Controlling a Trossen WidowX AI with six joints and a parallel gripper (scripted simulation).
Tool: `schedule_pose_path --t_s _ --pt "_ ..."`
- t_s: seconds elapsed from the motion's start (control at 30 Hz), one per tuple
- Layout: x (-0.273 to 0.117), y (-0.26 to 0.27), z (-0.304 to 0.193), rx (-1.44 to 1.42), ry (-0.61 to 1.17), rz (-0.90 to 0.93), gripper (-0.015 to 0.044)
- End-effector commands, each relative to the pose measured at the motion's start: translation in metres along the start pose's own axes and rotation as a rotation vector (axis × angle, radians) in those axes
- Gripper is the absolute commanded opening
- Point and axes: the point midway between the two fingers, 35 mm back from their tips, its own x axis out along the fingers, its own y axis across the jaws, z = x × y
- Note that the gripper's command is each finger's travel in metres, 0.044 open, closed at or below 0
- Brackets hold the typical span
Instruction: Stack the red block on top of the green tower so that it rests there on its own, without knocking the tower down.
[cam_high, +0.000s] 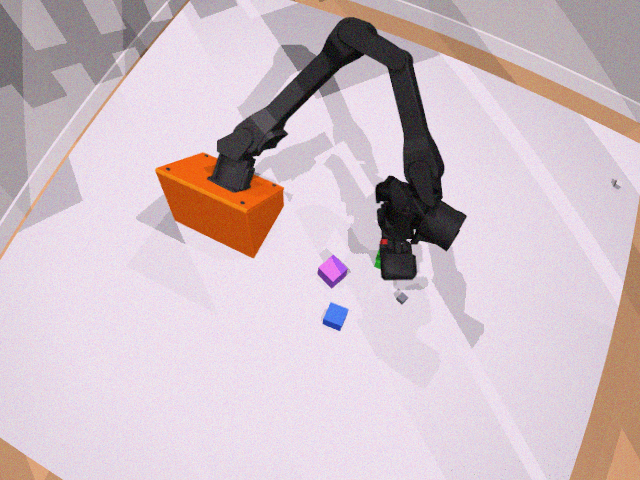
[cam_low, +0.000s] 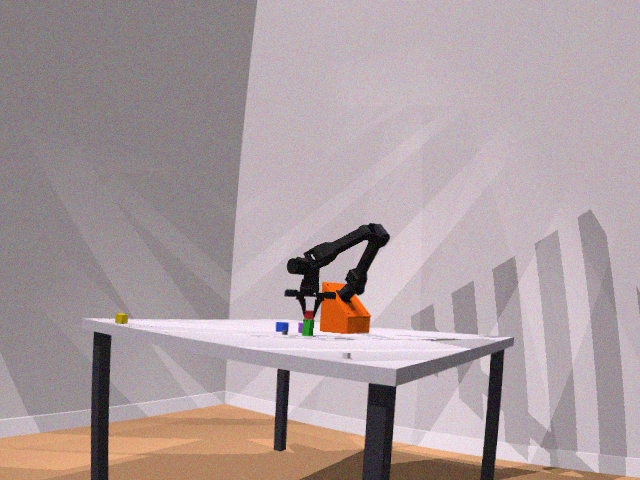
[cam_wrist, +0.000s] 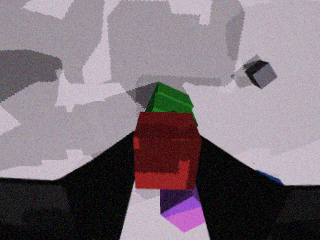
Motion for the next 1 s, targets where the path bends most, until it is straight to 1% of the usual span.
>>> schedule_pose_path --t_s 0.0,0.87,0.97 --pt "0.0021 -0.0006 -0.0013 0.010 -0.005 0.003 0.0000" --pt "0.0006 -0.0008 -0.0013 0.010 -0.005 0.003 0.0000" --pt "0.0026 -0.0010 -0.0013 0.006 -0.002 0.000 0.0079"
